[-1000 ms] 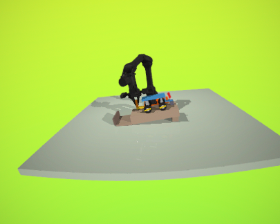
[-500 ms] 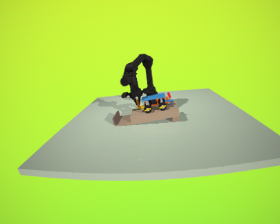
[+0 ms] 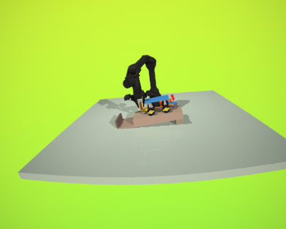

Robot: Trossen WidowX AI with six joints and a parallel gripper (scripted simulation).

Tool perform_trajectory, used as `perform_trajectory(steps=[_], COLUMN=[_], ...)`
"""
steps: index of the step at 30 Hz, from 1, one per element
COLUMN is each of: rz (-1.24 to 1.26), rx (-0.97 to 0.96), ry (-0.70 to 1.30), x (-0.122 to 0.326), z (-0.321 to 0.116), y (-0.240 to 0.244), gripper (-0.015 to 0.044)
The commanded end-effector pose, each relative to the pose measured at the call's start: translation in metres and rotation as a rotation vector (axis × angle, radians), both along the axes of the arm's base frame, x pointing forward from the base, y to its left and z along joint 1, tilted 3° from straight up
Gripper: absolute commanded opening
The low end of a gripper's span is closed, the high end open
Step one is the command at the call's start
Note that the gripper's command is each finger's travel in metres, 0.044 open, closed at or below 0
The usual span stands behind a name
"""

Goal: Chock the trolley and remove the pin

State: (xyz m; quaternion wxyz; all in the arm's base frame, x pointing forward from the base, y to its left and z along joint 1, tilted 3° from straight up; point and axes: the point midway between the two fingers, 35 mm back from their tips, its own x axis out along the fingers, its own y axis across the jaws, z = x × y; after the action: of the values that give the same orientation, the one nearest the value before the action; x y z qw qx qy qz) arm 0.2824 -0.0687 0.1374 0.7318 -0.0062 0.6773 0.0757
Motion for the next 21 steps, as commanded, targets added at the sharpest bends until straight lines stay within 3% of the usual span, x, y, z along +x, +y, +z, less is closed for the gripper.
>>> perform_trajectory(steps=[1, 21], rz=[0.001, 0.004], rx=[0.001, 0.008], ry=[0.001, -0.002], x=[0.0, -0.004], z=[0.001, 0.059], y=[0.0, -0.007], gripper=[0.019, 0.019])
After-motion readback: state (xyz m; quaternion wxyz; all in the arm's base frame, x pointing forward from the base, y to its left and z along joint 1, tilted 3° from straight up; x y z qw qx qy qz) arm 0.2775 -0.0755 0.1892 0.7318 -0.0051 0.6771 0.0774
